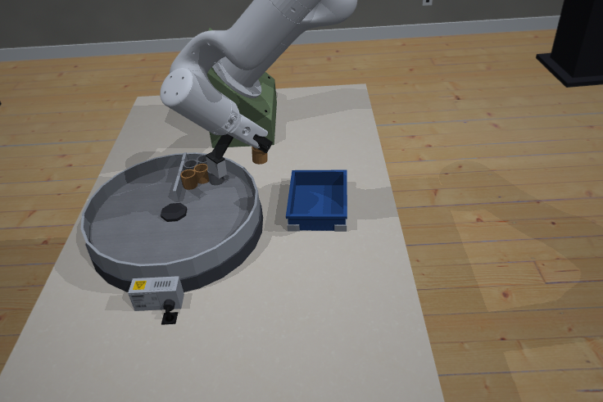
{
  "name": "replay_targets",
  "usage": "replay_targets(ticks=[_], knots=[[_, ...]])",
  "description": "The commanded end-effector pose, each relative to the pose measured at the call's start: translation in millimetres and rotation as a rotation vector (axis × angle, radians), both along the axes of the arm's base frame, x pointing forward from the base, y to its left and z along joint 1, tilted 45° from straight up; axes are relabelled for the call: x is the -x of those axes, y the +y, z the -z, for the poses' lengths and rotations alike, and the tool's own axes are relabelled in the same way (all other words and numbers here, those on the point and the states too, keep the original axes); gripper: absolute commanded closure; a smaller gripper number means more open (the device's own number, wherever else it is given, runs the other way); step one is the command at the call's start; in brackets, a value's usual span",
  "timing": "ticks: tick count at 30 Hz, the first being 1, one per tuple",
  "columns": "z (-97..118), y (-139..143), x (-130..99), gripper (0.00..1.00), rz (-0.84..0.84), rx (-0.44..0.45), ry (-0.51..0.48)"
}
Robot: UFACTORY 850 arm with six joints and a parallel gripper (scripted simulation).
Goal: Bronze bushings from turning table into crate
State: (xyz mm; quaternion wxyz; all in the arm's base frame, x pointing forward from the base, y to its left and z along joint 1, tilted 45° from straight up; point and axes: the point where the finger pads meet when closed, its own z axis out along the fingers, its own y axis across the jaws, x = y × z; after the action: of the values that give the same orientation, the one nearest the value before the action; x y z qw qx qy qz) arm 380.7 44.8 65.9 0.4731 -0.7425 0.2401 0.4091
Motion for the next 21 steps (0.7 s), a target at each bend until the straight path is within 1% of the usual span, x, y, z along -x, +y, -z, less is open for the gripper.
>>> replay_targets(ticks=[1, 3, 6, 14, 17, 21], knots=[[-28.6, 26.4, -15.9, 1.00, 0.002, 0.002, -0.001], [-28.6, 26.4, -15.9, 1.00, 0.002, 0.002, -0.001], [-52.0, 48.7, -27.9, 1.00, 0.002, 0.002, -0.001], [-91.6, 86.2, -48.2, 1.00, 0.002, 0.002, -0.001], [-98.6, 92.9, -51.7, 1.00, 0.002, 0.002, -0.001], [-100.2, 94.4, -52.6, 1.00, 0.002, 0.002, -0.001]])
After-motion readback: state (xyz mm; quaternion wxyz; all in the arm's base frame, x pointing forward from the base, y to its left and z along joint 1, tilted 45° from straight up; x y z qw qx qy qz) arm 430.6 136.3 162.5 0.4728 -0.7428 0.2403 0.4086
